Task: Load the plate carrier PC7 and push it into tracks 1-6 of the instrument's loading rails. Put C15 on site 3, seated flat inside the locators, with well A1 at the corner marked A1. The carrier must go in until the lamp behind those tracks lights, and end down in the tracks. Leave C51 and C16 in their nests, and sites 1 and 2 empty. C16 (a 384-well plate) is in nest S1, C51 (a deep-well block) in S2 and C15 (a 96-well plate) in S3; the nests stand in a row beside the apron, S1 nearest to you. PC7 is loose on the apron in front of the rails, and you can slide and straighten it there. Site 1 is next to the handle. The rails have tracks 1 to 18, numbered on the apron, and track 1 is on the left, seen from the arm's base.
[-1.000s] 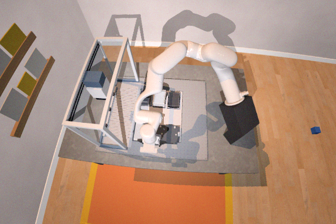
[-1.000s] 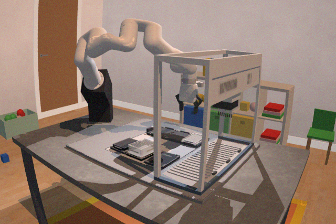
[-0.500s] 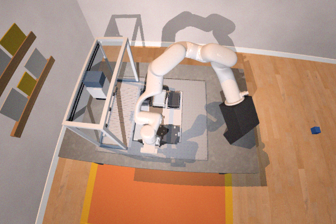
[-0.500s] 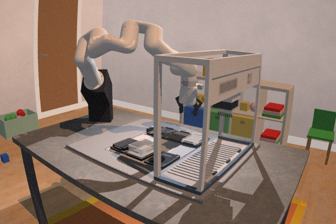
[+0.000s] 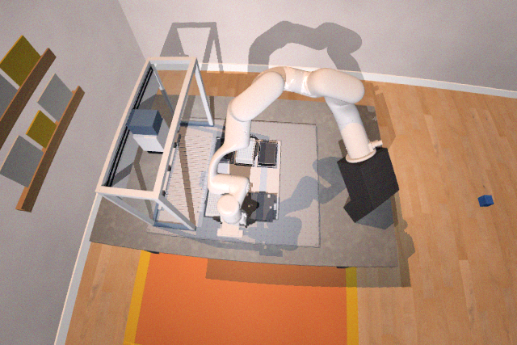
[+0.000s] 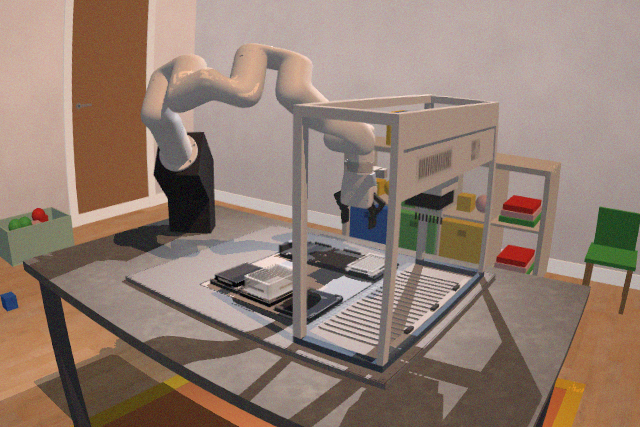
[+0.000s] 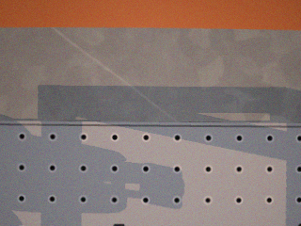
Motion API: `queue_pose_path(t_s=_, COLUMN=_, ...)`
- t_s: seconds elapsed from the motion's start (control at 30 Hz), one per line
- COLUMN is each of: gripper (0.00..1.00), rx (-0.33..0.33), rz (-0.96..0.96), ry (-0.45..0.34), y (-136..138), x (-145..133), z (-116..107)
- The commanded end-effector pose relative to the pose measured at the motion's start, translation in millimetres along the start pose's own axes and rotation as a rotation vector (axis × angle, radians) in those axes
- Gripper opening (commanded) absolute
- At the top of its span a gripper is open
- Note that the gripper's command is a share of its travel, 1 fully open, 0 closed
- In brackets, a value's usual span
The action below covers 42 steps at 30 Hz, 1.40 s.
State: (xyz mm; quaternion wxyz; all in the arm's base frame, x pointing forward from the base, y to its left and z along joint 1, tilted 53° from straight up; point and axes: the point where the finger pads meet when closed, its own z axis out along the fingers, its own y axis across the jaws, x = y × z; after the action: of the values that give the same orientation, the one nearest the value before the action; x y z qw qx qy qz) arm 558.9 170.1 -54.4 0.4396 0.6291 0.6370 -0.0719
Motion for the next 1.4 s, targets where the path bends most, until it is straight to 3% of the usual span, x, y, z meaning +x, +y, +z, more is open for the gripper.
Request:
queue_pose_path(t_s=0.0, gripper=1.0, rx=-0.003, rz=0.001, ry=0.002, y=1.5, x=0.9, z=6.0)
queue_pose_path(t_s=0.93, gripper=1.0, rx=-0.003, rz=0.001, ry=0.002, y=1.5, x=0.9, z=49.4)
queue_pose_path(t_s=1.37, gripper=1.0, rx=-0.003, rz=0.001, ry=0.002, y=1.5, x=0.9, z=57.6)
